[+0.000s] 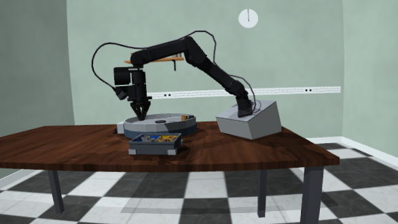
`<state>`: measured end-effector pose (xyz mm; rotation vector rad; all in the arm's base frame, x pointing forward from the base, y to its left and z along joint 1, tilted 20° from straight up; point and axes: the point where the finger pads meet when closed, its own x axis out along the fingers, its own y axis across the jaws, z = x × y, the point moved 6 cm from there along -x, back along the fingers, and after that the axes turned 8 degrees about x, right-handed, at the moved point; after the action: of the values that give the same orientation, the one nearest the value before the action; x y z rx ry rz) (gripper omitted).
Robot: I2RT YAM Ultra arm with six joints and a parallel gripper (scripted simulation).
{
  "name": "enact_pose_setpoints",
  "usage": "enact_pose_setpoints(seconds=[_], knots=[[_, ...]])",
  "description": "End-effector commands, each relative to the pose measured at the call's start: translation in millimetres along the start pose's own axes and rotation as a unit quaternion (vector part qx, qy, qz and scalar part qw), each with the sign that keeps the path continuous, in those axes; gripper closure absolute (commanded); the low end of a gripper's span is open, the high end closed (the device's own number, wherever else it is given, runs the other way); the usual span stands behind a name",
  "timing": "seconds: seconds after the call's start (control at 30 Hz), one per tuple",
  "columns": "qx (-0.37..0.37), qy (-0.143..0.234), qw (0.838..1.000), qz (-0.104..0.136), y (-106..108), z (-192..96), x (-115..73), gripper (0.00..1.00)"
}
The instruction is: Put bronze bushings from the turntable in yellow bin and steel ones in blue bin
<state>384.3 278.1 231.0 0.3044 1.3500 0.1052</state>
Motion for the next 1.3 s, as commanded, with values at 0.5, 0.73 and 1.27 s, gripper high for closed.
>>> enact_pose_setpoints(seconds=[0.5,0.73,1.27], knots=[[0.001,-0.012,1.0,0.011,-96,-5,-9.6,0.86],[0.001,-0.013,1.0,0.009,-182,-13,-6.2,0.86],[-0.001,-0.019,1.0,0.004,-343,-26,-3.5,0.86]])
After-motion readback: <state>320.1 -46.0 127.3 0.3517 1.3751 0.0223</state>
